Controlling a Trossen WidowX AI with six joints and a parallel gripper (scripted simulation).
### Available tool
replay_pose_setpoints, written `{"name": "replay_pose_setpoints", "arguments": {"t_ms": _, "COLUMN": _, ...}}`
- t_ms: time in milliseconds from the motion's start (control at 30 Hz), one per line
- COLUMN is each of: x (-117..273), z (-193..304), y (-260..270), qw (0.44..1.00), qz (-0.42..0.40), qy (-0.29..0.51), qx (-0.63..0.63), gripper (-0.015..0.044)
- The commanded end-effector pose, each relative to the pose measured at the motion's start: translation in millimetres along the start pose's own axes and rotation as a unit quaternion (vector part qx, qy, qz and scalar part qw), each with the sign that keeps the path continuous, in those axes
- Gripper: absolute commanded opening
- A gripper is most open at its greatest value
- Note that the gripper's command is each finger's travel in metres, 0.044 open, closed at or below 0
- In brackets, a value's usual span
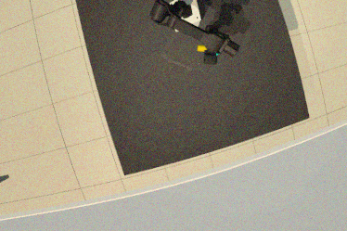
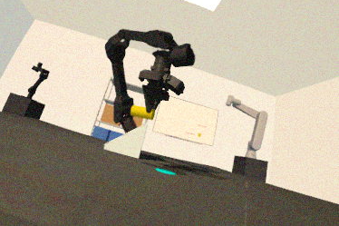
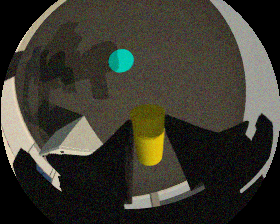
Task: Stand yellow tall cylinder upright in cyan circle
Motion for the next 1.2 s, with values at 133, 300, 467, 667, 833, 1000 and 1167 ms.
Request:
{"name": "replay_pose_setpoints", "arguments": {"t_ms": 133, "x": 0.1, "z": -24.4, "y": 5.5, "qw": 1.000, "qz": -0.001, "qy": 0.000, "qx": -0.006, "gripper": 0.0105}}
{"name": "replay_pose_setpoints", "arguments": {"t_ms": 300, "x": -0.4, "z": -39.4, "y": 10.0, "qw": 1.000, "qz": -0.001, "qy": 0.001, "qx": -0.011, "gripper": 0.0105}}
{"name": "replay_pose_setpoints", "arguments": {"t_ms": 467, "x": -1.4, "z": -54.3, "y": 15.3, "qw": 1.000, "qz": -0.001, "qy": 0.002, "qx": -0.015, "gripper": 0.0105}}
{"name": "replay_pose_setpoints", "arguments": {"t_ms": 667, "x": -3.2, "z": -71.9, "y": 22.7, "qw": 1.000, "qz": -0.001, "qy": 0.004, "qx": -0.021, "gripper": 0.0105}}
{"name": "replay_pose_setpoints", "arguments": {"t_ms": 833, "x": -4.9, "z": -84.4, "y": 28.6, "qw": 1.000, "qz": -0.001, "qy": 0.005, "qx": -0.025, "gripper": 0.0105}}
{"name": "replay_pose_setpoints", "arguments": {"t_ms": 1000, "x": -7.0, "z": -84.8, "y": 29.0, "qw": 1.000, "qz": -0.007, "qy": -0.002, "qx": -0.026, "gripper": 0.0105}}
{"name": "replay_pose_setpoints", "arguments": {"t_ms": 1167, "x": -10.7, "z": -84.5, "y": 29.3, "qw": 0.999, "qz": -0.019, "qy": -0.017, "qx": -0.029, "gripper": 0.0105}}
Point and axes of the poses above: the point midway between the two fingers, 35 mm back from their tips, its own x axis back along the fingers, its own y axis across the jaws, z = x × y, the point moved 2 cm from there along x, back along the fingers, and after that the axes turned 2 degrees about x, right-handed, at the moved point
